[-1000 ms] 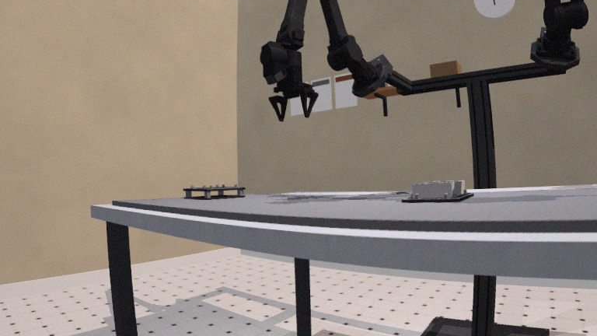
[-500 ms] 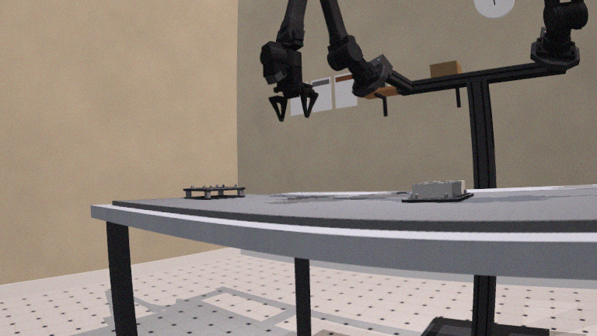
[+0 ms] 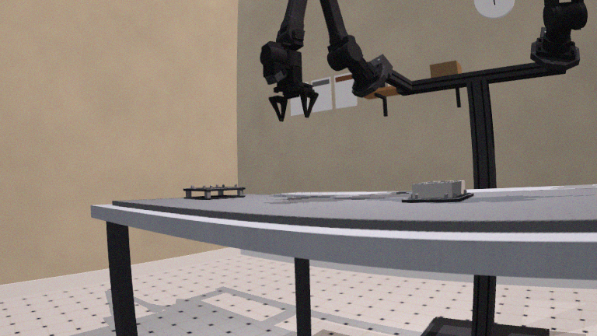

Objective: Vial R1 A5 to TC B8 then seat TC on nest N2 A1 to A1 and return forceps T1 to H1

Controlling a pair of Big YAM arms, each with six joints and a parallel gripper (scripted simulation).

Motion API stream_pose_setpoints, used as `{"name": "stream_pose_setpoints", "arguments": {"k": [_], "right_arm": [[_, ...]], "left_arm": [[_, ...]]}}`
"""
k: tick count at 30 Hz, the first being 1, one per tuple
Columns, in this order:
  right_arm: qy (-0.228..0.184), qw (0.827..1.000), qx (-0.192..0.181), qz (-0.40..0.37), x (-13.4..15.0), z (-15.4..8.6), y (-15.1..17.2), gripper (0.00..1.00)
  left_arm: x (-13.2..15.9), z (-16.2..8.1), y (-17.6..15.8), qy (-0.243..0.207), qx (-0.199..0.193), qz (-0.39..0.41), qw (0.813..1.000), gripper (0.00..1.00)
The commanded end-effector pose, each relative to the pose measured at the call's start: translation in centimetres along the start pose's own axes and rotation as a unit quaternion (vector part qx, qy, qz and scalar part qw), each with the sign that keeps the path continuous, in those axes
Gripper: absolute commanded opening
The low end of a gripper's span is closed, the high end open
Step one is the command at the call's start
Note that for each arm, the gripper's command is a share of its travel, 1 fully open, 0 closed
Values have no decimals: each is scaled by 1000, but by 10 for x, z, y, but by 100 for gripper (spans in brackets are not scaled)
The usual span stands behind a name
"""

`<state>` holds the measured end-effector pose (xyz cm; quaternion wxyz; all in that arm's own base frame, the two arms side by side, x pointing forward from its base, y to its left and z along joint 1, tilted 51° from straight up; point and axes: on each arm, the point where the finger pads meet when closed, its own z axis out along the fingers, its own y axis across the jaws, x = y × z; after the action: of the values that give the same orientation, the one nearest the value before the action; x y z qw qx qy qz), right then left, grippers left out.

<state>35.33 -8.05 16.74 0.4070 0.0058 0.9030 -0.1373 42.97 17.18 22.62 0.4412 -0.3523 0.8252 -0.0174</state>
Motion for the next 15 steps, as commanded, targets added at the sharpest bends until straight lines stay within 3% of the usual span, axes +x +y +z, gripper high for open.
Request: {"name": "stream_pose_setpoints", "arguments": {"k": [1, 14, 15], "right_arm": [[-9, 1000, 0, -6, -8, -3, -1, 100], [-9, 1000, 0, -6, -8, -3, -1, 100], [-9, 1000, 0, -6, -8, -3, -1, 100]], "left_arm": [[4, -2, -7, -4, 5, -6, 1000, 9], [15, -7, -20, -10, 9, -7, 1000, 9], [24, 1, -16, 3, 0, -7, 1000, 9]]}}
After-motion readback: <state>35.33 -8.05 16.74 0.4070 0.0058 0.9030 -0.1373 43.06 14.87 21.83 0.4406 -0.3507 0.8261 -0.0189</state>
